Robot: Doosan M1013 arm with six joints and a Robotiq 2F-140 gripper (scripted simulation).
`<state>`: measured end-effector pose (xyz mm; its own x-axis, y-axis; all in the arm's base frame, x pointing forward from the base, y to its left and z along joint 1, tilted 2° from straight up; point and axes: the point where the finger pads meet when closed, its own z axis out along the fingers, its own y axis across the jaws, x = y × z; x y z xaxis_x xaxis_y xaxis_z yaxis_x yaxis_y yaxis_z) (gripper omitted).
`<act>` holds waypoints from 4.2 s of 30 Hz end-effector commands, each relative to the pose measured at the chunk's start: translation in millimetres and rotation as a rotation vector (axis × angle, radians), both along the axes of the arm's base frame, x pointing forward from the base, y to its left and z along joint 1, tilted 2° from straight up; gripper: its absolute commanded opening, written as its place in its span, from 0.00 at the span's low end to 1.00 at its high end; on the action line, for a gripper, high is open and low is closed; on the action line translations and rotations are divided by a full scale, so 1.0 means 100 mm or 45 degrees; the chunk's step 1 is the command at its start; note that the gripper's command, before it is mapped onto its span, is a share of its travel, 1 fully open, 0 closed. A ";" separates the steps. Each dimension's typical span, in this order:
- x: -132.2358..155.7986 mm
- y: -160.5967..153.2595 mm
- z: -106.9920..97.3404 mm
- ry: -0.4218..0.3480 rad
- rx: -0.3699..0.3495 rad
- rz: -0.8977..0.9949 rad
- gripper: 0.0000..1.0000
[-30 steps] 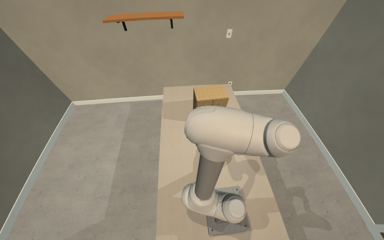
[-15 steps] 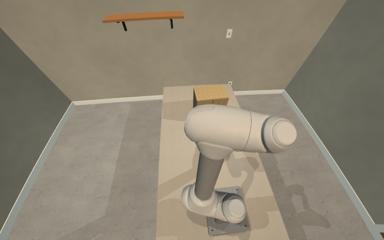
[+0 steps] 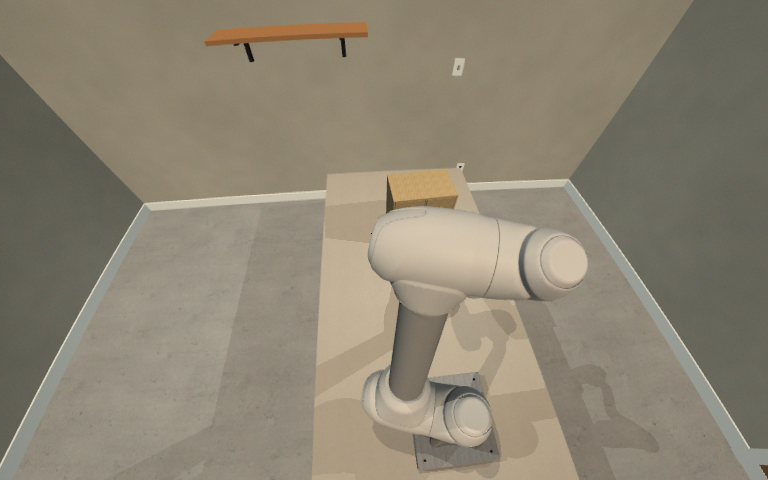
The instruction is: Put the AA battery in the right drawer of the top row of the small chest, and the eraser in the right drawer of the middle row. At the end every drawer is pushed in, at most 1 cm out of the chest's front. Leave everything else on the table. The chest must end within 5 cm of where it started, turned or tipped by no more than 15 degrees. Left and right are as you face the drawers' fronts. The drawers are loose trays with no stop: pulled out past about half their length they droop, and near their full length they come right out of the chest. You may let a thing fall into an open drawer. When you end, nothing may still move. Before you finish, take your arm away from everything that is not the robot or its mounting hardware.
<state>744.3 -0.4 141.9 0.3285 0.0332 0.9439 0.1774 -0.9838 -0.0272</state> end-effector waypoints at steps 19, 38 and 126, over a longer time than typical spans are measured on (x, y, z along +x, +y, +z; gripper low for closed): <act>0.12 0.02 0.00 0.000 0.000 0.000 0.00; 0.12 0.02 0.00 0.000 0.000 0.000 0.00; -0.87 -0.16 0.19 0.006 -0.001 0.001 0.00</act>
